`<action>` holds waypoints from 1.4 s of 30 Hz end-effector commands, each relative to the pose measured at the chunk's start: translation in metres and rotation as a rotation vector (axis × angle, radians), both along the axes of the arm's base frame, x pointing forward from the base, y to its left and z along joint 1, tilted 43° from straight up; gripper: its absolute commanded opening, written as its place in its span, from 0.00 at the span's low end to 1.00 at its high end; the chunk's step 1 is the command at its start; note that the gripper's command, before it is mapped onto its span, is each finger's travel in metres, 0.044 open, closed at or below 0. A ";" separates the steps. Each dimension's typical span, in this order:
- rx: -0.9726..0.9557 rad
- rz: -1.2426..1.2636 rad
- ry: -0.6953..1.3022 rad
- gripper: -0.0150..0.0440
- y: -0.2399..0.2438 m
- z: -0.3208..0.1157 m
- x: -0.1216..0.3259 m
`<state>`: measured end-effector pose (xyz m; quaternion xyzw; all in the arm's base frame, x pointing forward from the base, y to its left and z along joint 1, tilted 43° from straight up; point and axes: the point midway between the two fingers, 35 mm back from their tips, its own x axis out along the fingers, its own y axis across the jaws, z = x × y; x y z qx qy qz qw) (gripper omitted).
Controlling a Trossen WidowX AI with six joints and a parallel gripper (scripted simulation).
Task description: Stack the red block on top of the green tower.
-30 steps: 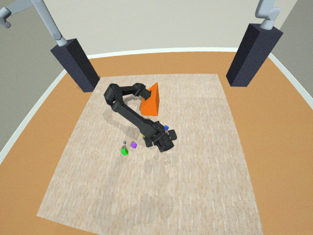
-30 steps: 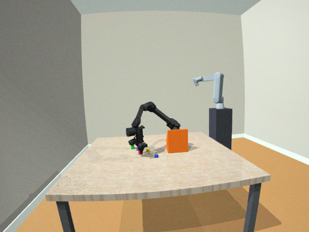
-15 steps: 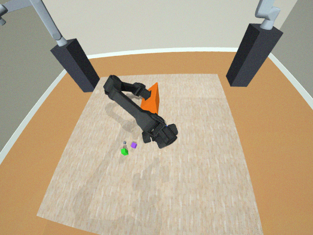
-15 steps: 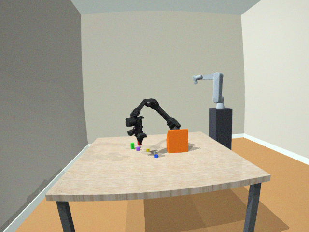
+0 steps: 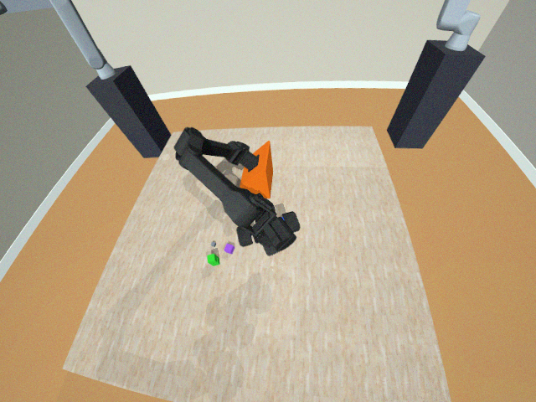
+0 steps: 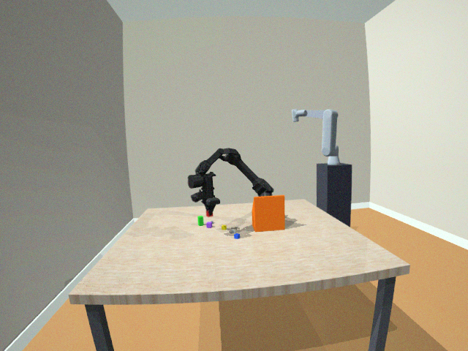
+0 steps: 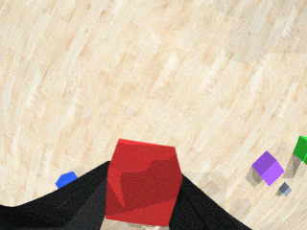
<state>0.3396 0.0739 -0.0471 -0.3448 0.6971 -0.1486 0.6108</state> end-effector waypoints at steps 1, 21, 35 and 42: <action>0.010 -0.006 -0.017 0.25 -0.020 0.022 0.018; -0.009 -0.007 -0.022 0.25 -0.148 0.135 0.053; -0.024 -0.011 -0.021 0.25 -0.194 0.131 0.055; -0.024 -0.011 -0.021 0.25 -0.200 0.124 0.055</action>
